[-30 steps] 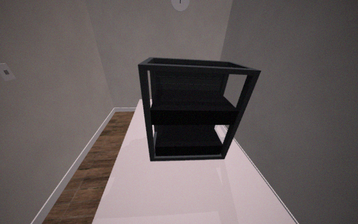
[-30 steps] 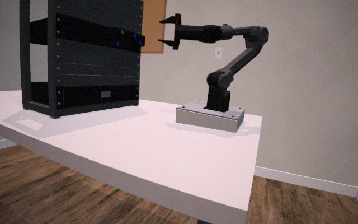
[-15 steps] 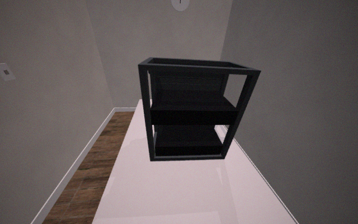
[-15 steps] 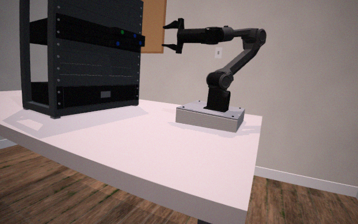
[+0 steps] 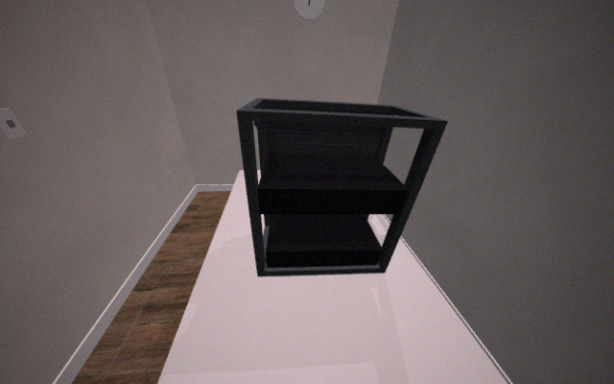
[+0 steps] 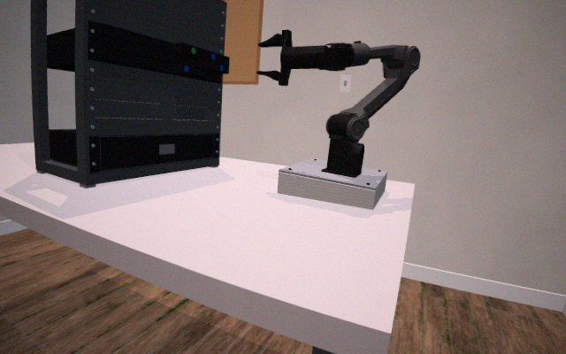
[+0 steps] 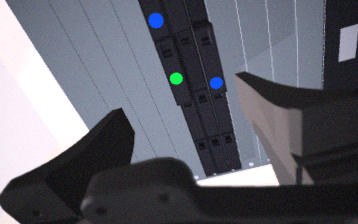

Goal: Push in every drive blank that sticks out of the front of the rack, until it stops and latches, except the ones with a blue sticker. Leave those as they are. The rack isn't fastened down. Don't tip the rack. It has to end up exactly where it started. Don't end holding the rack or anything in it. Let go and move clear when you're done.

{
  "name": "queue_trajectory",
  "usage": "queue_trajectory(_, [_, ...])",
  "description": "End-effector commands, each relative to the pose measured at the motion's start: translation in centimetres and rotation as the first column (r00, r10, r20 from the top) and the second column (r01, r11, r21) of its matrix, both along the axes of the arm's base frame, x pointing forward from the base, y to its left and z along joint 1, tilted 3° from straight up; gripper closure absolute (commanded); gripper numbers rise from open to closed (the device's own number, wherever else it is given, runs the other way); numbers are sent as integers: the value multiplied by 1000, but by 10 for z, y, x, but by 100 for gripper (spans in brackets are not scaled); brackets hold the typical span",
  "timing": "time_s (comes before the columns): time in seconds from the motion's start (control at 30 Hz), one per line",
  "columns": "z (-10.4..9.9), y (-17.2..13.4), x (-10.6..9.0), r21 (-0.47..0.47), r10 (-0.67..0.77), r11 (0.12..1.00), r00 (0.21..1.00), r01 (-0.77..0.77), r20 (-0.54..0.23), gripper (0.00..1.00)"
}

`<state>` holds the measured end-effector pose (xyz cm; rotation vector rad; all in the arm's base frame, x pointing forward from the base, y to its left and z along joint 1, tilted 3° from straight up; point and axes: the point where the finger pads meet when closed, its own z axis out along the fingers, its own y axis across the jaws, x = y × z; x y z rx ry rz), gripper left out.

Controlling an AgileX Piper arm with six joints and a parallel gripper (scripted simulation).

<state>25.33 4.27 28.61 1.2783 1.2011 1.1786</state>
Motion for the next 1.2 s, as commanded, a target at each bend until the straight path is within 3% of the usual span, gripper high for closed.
queue_trajectory(0.0, [0,0,0,3,0,1000,1000,0,0,0])
queue_trajectory(0.7, [-1,3,7,3,0,1000,1000,0,1,0])
queue_trajectory(0.9, [-4,16,34,3,0,1000,1000,0,0,0])
queue_trajectory(1.17, [-10,44,93,3,0,1000,1000,0,0,0])
